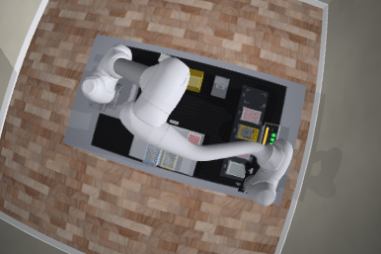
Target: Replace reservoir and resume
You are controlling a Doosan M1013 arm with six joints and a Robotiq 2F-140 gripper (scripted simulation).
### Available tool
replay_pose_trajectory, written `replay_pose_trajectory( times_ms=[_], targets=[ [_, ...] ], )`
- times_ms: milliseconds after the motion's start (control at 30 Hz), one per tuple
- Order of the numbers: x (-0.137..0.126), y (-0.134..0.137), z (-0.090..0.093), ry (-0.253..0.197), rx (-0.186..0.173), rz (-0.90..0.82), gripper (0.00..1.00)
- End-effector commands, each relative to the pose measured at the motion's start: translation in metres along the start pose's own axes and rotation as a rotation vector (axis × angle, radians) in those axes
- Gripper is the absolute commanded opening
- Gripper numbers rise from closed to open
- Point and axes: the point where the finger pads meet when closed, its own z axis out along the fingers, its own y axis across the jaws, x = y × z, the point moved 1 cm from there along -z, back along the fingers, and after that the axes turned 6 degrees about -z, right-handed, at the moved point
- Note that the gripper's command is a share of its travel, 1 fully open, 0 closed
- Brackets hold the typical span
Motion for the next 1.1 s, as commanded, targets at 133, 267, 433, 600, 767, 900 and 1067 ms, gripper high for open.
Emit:
replay_pose_trajectory(
  times_ms=[133, 267, 433, 600, 767, 900, 1067],
  targets=[
    [0.002, -0.001, -0.018, 0.008, -0.001, -0.002, 0.77],
    [0.002, -0.001, -0.024, 0.008, -0.001, -0.002, 0.77],
    [0.002, -0.001, -0.033, 0.008, -0.001, -0.002, 0.77],
    [0.002, -0.001, -0.038, 0.008, -0.001, -0.002, 0.77],
    [0.002, -0.001, -0.046, 0.008, -0.001, -0.002, 0.77],
    [0.002, -0.001, -0.053, 0.008, -0.001, -0.002, 0.77],
    [0.002, -0.001, -0.061, 0.008, -0.001, -0.002, 0.77]
  ],
)
